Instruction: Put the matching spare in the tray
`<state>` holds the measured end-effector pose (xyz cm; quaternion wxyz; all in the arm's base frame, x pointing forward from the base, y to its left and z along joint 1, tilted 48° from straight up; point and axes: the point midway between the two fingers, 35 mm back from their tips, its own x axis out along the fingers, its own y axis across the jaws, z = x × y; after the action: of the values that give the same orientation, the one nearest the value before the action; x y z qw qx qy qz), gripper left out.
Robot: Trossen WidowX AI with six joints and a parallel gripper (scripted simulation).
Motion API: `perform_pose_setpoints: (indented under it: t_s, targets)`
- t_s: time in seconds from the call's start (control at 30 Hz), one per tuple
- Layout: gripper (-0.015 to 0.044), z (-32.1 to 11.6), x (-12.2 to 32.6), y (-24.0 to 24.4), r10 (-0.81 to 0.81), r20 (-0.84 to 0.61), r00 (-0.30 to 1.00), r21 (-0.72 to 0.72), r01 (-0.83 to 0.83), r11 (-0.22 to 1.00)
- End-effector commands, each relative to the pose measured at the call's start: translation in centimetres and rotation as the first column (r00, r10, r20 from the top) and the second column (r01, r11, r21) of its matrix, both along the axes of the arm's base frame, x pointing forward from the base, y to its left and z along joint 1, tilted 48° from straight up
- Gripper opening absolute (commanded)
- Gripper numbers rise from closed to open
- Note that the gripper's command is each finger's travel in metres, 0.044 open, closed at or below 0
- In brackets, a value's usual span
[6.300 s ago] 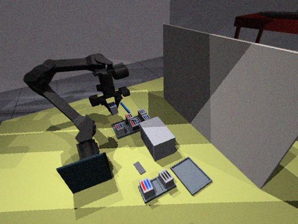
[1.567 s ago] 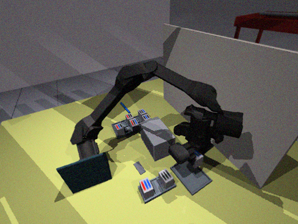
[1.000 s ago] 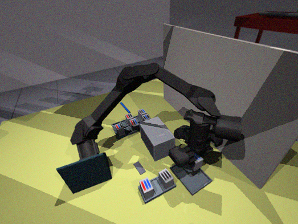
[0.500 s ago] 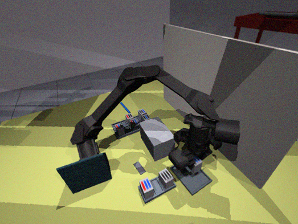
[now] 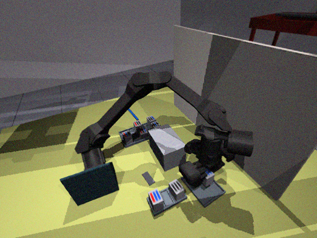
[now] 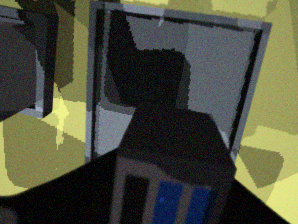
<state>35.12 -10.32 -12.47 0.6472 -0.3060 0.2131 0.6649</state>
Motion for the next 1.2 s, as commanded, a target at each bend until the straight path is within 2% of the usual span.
perform_pose_setpoints:
  t_s: [0.0, 0.93, 1.17]
  targets:
    - [0.0000, -0.3, -0.1, 0.3, -0.006, -0.002, 1.000, 0.004, 0.006, 1.000]
    - [0.0000, -1.9, -0.3, 2.3, -0.005, -0.001, 1.000, 0.007, 0.005, 1.000]
    - [0.0184, -1.7, -0.2, 2.1, 0.001, 0.000, 1.000, 0.003, -0.001, 1.000]
